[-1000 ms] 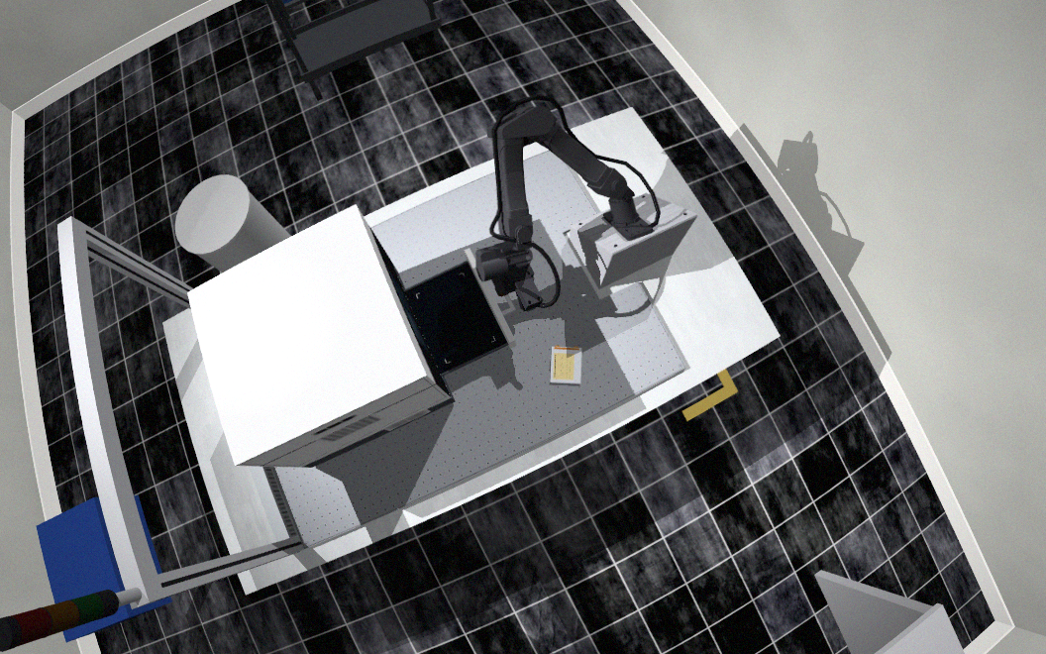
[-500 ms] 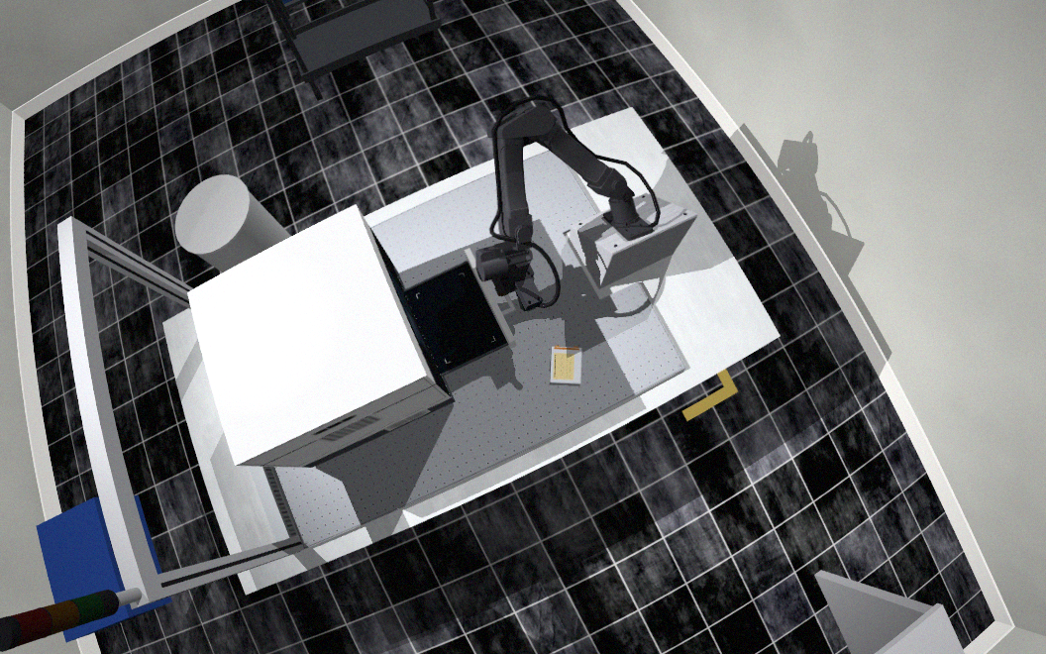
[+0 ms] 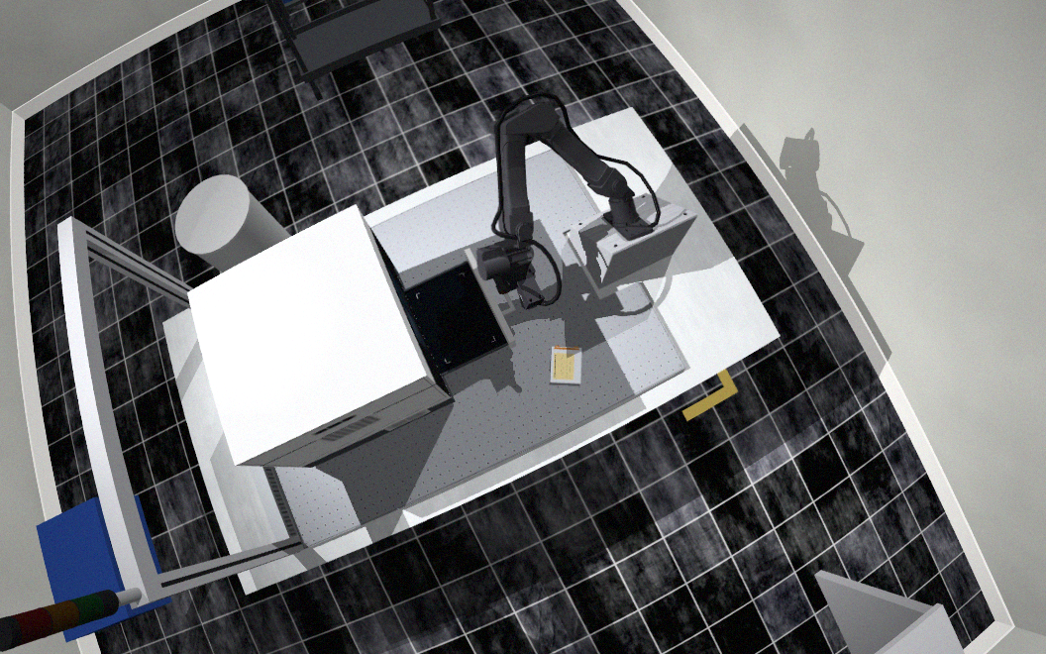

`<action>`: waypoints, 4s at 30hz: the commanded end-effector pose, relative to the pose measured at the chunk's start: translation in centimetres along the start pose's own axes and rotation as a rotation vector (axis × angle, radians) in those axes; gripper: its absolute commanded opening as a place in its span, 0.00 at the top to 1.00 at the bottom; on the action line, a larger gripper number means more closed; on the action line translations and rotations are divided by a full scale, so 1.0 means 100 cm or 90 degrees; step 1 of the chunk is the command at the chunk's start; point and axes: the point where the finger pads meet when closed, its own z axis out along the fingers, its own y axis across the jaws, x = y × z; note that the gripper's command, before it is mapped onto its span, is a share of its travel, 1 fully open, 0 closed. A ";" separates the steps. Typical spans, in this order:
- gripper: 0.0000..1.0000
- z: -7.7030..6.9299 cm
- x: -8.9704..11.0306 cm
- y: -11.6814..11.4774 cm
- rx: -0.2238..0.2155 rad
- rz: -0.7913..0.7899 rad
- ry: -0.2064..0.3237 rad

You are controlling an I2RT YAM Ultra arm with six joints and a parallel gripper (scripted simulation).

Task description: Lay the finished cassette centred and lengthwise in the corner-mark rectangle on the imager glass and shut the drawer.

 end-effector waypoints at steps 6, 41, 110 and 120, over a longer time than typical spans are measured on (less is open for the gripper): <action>0.65 -0.023 0.001 -0.017 0.025 0.015 -0.005; 0.65 -0.065 0.001 -0.015 0.024 0.015 -0.007; 0.65 -0.072 -0.013 0.044 -0.043 0.374 0.042; 0.65 -0.071 -0.014 0.045 -0.076 0.584 0.067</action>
